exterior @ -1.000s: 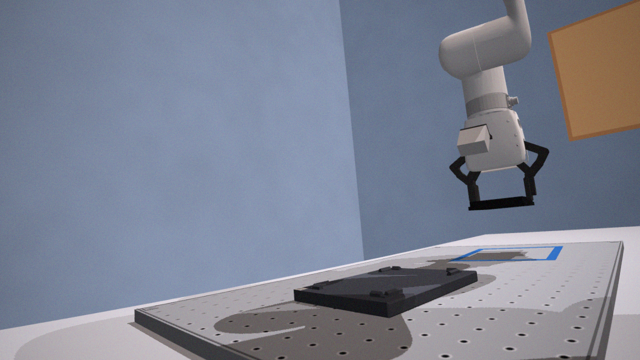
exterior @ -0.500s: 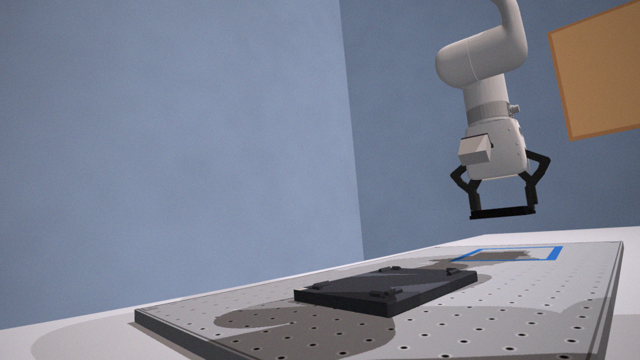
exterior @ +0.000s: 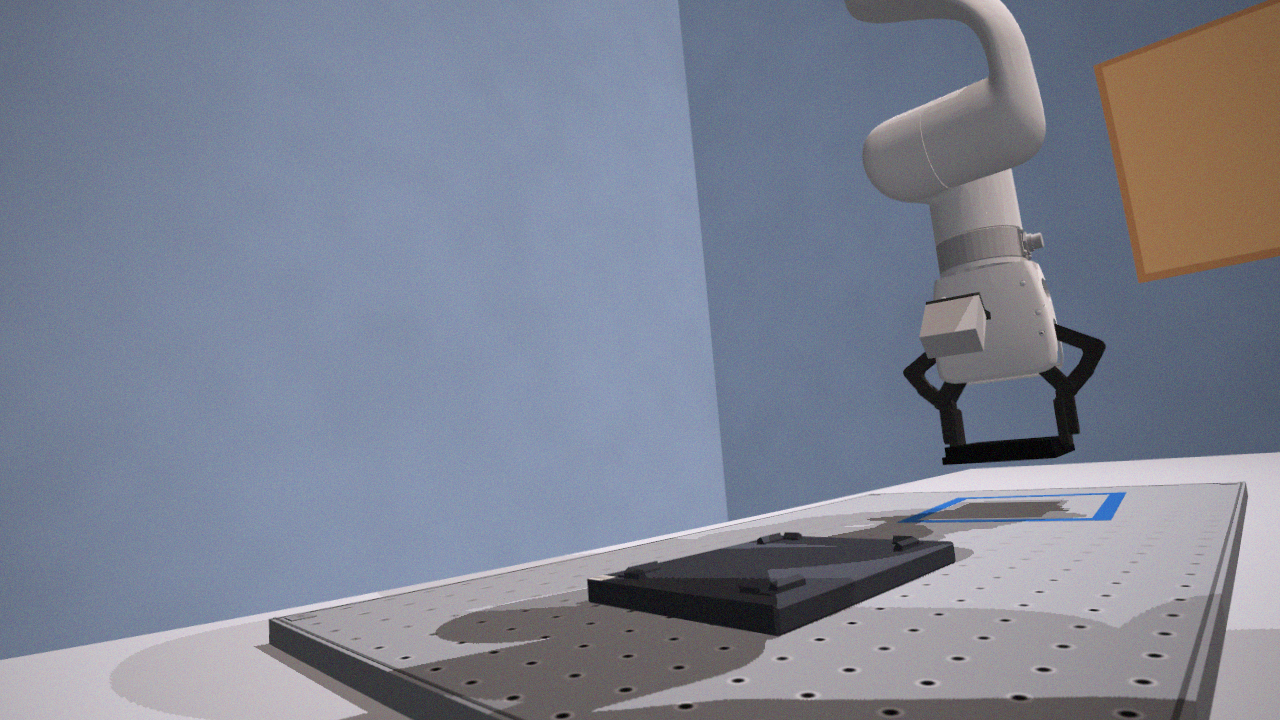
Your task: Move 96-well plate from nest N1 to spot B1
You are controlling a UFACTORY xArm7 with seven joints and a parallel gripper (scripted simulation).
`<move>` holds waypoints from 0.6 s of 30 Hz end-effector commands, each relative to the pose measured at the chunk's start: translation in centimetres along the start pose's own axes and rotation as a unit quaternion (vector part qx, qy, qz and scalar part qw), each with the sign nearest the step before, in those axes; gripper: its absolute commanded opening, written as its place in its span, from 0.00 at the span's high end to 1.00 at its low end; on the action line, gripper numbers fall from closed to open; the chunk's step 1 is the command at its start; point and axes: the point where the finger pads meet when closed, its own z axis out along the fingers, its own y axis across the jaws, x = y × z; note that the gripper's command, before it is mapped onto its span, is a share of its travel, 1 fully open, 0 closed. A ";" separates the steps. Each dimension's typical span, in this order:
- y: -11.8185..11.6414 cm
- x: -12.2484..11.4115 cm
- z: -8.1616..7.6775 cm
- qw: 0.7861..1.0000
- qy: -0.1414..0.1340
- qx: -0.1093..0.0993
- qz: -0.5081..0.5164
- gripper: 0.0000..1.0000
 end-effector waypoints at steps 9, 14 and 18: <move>0.1 -0.1 1.5 1.000 -0.001 -0.002 0.000 1.00; 0.1 -0.1 2.4 1.000 -0.001 -0.002 0.000 1.00; 0.1 -0.1 3.0 1.000 -0.001 -0.002 0.000 1.00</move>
